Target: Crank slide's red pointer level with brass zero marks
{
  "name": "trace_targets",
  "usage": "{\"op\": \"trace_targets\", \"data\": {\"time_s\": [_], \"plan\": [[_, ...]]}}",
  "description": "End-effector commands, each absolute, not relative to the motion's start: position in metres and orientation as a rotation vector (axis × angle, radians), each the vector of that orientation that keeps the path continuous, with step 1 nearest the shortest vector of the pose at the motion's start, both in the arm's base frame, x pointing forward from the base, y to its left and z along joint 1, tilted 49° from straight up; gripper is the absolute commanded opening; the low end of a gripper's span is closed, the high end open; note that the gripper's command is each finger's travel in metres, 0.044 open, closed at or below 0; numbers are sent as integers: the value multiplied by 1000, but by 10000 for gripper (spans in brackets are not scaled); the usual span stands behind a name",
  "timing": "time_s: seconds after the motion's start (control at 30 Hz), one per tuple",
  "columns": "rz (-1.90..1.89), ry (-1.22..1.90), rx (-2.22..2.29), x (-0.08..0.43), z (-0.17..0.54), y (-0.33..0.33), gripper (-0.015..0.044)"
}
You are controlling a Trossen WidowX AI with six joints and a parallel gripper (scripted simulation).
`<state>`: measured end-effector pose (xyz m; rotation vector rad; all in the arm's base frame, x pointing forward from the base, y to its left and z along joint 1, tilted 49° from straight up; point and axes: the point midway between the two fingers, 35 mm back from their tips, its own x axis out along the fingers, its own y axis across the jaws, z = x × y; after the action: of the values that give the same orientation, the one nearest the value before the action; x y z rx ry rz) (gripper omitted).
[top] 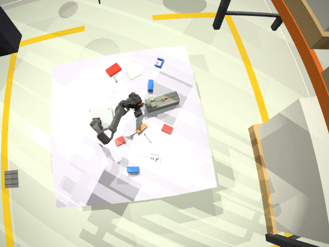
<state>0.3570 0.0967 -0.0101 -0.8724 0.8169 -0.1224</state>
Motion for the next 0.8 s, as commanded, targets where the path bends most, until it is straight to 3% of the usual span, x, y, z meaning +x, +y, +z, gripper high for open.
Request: {"op": "trace_targets", "data": {"time_s": [0.0,0.77], "plan": [[-146,809,-870,359,-4,90,0],[-146,809,-871,361,-1,81,0]]}}
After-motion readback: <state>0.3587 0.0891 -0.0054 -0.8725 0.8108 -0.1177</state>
